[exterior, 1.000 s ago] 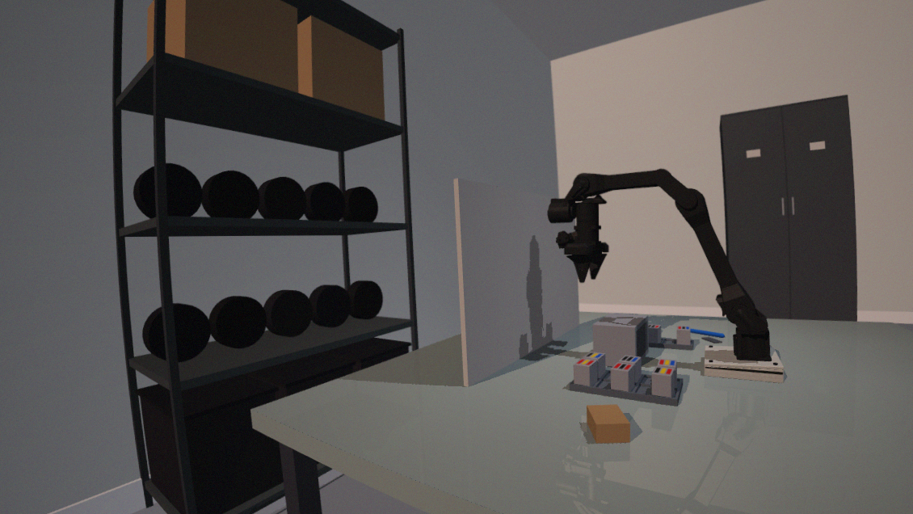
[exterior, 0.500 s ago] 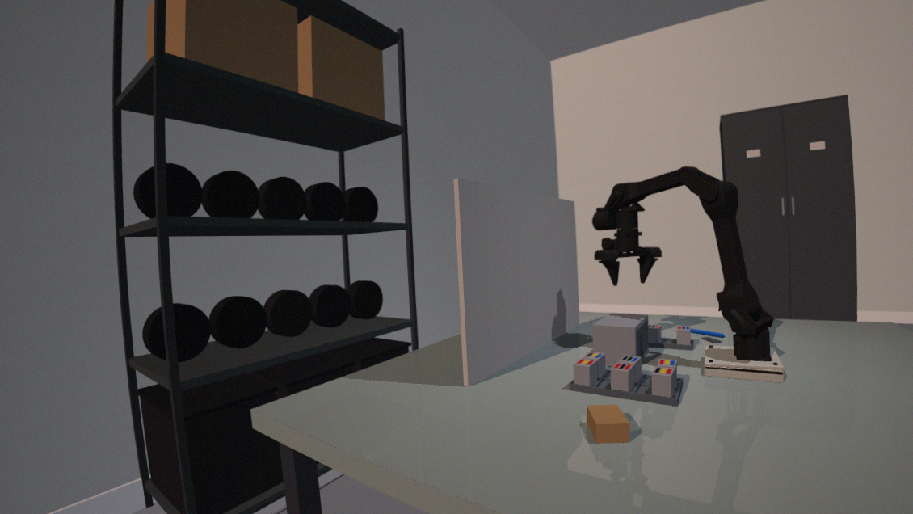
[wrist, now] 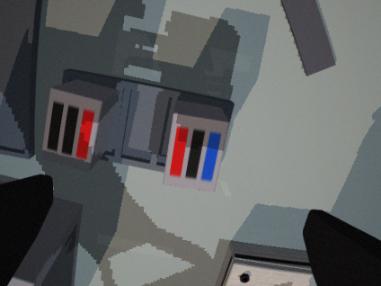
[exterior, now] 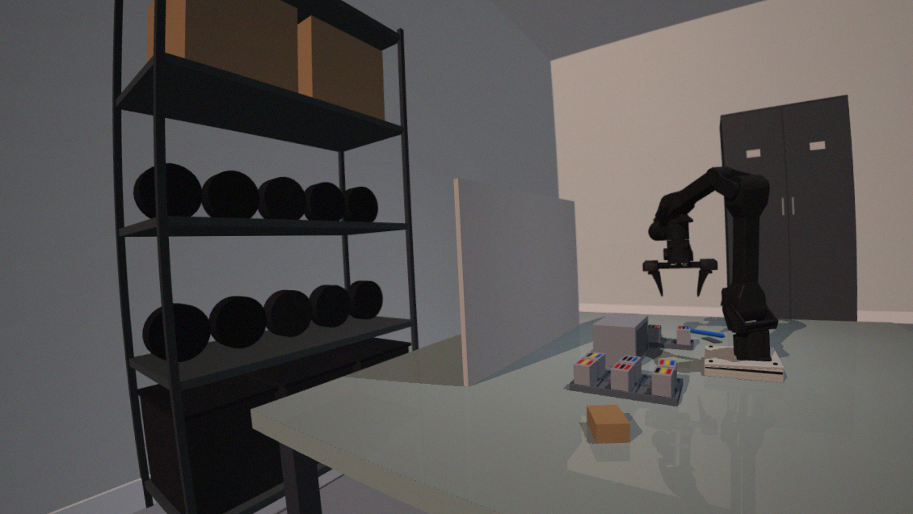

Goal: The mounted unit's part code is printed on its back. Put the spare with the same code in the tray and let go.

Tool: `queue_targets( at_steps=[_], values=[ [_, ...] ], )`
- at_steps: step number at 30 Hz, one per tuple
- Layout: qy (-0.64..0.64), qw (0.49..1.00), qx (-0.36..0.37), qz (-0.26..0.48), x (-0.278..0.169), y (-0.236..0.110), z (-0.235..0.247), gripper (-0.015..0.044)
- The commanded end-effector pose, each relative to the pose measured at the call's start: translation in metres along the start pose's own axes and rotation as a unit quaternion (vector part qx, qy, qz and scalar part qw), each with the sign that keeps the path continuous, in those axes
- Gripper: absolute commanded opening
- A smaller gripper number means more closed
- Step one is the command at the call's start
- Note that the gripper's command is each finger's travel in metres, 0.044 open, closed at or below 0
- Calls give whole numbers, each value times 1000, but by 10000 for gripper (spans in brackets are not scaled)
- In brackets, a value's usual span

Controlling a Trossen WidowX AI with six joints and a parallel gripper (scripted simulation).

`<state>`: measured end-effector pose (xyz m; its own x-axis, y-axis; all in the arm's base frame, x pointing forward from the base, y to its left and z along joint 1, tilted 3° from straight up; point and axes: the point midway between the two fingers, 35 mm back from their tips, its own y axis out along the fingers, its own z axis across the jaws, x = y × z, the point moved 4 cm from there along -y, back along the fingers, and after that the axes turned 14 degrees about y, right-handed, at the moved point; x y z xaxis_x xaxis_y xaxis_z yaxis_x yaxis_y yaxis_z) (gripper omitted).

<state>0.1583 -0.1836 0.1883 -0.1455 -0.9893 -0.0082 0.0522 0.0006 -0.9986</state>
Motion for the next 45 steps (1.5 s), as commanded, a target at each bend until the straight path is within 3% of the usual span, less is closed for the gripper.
queue_targets(
  at_steps=[1, 6, 45],
  values=[
    [12, 1000, 1, 2, 0, 4, -4, 414],
    [12, 1000, 1, 2, -7, 28, -8, 300],
    [12, 1000, 1, 2, -9, 89, -9, 300]
  ],
)
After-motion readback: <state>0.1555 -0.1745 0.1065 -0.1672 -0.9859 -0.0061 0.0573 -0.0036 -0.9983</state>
